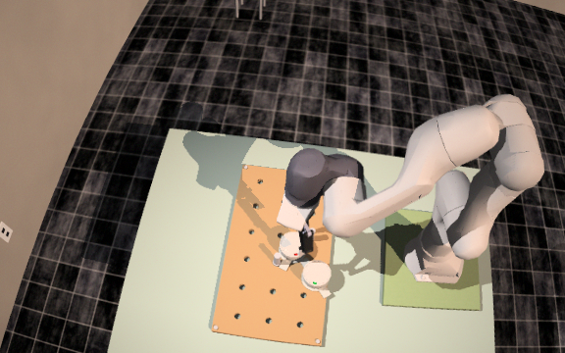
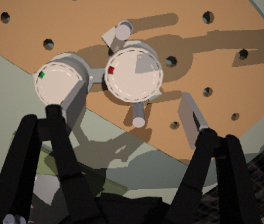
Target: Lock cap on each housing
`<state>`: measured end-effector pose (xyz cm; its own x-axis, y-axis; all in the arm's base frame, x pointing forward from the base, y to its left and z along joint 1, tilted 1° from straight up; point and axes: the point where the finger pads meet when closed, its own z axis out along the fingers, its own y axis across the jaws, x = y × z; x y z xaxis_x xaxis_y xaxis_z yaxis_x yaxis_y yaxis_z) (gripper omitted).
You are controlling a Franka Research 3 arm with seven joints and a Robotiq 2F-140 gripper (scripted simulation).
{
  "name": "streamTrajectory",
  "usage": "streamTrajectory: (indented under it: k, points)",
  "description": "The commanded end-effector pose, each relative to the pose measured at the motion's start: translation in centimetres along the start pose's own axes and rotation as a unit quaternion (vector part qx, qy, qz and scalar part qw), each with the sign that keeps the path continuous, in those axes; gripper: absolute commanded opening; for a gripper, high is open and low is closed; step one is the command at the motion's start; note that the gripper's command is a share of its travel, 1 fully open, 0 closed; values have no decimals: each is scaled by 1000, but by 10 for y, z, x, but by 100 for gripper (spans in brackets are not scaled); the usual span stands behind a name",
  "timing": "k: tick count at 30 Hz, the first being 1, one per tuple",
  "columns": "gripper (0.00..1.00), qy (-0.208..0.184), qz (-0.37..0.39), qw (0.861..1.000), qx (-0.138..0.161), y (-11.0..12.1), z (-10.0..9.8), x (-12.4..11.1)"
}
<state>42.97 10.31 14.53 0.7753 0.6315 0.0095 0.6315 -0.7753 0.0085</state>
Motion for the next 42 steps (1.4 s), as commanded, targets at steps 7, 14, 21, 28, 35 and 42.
streamTrajectory:
  k: [7, 14, 21, 28, 35, 42]
  points:
    - [78, -2, -228, 974, -7, -1, -1, 1]
    - [78, -4, -320, 947, -11, -1, -1, 1]
    - [78, -3, -408, 913, -9, -1, -1, 1]
    - [78, 0, -484, 875, -3, -1, -1, 1]
    - [78, 4, -531, 847, 4, -1, -1, 1]
    - [78, 4, -531, 847, 4, -1, -1, 1]
